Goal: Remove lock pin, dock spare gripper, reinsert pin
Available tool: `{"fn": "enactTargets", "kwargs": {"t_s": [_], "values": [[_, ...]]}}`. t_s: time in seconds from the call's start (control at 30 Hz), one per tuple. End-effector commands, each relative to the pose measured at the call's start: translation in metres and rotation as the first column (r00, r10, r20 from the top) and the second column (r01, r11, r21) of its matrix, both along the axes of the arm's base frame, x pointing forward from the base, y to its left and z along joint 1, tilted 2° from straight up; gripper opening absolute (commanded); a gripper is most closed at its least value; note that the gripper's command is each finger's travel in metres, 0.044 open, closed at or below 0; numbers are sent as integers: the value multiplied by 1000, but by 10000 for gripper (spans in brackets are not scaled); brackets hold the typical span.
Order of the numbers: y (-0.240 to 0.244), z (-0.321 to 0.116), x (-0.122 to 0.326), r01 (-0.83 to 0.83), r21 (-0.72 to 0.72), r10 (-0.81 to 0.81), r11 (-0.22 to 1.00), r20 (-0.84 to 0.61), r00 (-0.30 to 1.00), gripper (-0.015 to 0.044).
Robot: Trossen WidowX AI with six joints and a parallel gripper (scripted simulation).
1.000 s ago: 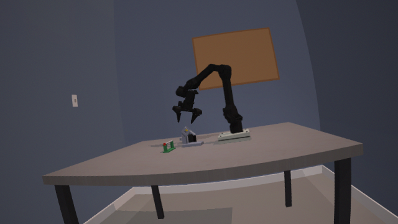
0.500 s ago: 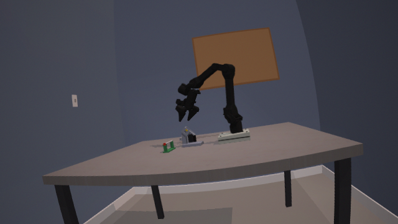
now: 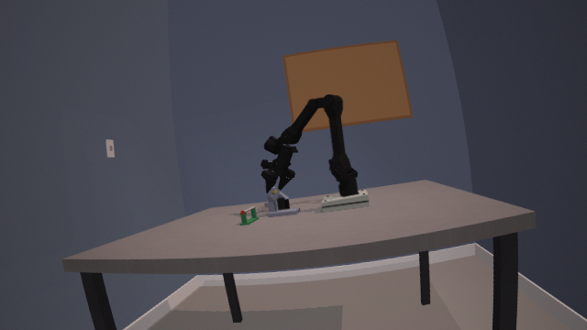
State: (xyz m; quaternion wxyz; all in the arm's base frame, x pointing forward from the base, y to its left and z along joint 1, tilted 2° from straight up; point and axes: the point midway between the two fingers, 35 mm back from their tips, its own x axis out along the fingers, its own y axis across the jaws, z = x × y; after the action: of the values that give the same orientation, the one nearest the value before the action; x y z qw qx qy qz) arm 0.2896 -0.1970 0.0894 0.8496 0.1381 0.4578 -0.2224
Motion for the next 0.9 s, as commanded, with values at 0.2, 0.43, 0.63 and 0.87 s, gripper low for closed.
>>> {"fn": "enactTargets", "kwargs": {"t_s": [0.2,0.43,0.63,0.87], "values": [[-2,-17,1,-5,-10,5,1000,-5,1000,440],[-2,-29,2,-5,-11,5,1000,-5,1000,440],[-3,-39,3,-5,-11,5,1000,-5,1000,440],[-3,-51,3,-5,-11,5,1000,-5,1000,440]]}}
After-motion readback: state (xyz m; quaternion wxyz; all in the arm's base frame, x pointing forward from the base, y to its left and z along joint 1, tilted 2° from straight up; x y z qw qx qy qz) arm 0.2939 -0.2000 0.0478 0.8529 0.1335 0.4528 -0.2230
